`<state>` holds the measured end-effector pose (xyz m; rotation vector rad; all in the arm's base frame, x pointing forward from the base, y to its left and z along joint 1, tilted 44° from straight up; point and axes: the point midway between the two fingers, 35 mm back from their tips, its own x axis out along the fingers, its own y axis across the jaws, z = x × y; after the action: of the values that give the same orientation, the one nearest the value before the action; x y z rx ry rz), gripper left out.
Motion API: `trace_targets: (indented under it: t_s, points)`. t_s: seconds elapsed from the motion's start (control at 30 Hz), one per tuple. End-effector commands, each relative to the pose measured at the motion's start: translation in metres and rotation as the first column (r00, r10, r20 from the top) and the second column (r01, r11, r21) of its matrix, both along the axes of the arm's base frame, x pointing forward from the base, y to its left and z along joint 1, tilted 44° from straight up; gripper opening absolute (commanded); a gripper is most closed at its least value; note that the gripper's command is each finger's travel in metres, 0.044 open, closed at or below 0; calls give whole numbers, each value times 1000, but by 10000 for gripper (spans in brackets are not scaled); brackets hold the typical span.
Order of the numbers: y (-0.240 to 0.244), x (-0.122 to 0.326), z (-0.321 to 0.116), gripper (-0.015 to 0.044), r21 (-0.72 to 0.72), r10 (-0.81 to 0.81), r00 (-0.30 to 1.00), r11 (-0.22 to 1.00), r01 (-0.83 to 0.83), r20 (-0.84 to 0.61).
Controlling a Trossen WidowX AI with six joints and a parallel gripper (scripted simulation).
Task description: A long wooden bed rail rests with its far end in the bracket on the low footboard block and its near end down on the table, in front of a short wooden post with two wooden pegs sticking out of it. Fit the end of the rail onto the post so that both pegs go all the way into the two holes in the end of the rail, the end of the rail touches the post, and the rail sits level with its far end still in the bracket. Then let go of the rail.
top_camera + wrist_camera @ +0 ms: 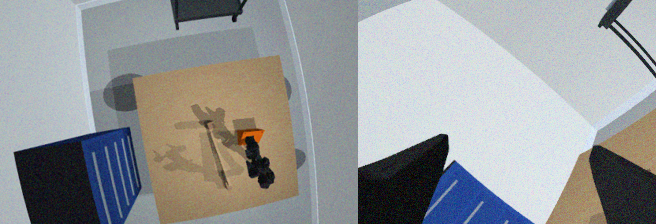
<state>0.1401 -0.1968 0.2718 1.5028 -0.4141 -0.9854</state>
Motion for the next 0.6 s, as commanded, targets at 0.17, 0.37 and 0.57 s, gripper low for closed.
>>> trace_targets:
  t_s: [0.17,0.37,0.57]
  points:
    - [3,29,-28,440,-41,276,885,949,-313,-375]
    - [16,64,-66,440,40,535,452,676,-736,-714]
    - [38,93,-104,440,198,531,-71,187,-962,-844]
